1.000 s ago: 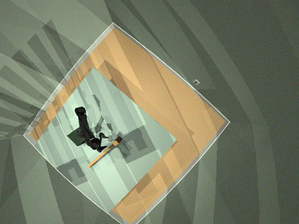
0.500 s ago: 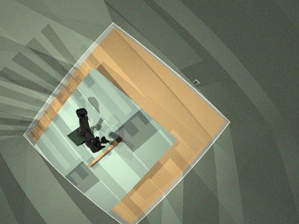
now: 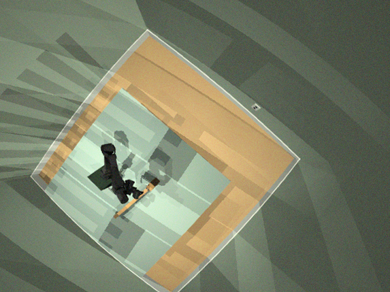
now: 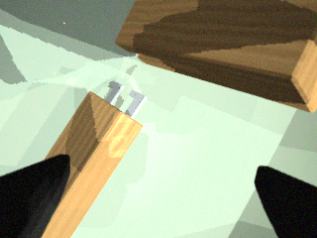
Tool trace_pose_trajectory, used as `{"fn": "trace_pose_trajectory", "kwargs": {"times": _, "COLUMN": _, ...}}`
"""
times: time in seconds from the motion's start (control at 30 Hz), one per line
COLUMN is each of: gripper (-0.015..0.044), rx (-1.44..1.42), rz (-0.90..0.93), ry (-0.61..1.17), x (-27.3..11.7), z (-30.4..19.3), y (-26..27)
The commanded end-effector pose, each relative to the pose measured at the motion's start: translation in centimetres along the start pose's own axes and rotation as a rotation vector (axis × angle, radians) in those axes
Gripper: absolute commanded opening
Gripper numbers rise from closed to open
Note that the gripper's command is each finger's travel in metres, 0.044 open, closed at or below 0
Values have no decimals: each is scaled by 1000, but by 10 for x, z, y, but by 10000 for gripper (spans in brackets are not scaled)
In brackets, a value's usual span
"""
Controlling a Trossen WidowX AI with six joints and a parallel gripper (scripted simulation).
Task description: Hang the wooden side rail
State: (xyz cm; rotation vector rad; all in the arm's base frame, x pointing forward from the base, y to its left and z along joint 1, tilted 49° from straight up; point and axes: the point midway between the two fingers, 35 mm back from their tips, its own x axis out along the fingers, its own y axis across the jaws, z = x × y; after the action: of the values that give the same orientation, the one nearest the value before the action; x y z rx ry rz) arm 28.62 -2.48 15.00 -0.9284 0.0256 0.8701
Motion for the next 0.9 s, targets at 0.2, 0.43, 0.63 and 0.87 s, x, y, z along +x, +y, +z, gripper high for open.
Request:
{"fn": "trace_pose_trajectory", "kwargs": {"times": 0.2, "gripper": 440, "rx": 640, "rz": 48, "ry": 16, "x": 0, "z": -6, "y": -6}}
{"fn": "trace_pose_trajectory", "kwargs": {"times": 0.43, "gripper": 440, "rx": 1144, "rz": 90, "ry": 49, "x": 1, "z": -11, "y": -9}}
{"fn": "trace_pose_trajectory", "kwargs": {"times": 0.63, "gripper": 440, "rx": 1568, "rz": 116, "ry": 90, "x": 1, "z": -13, "y": -14}}
{"fn": "trace_pose_trajectory", "kwargs": {"times": 0.87, "gripper": 440, "rx": 2060, "rz": 138, "ry": 157, "x": 1, "z": -15, "y": -19}}
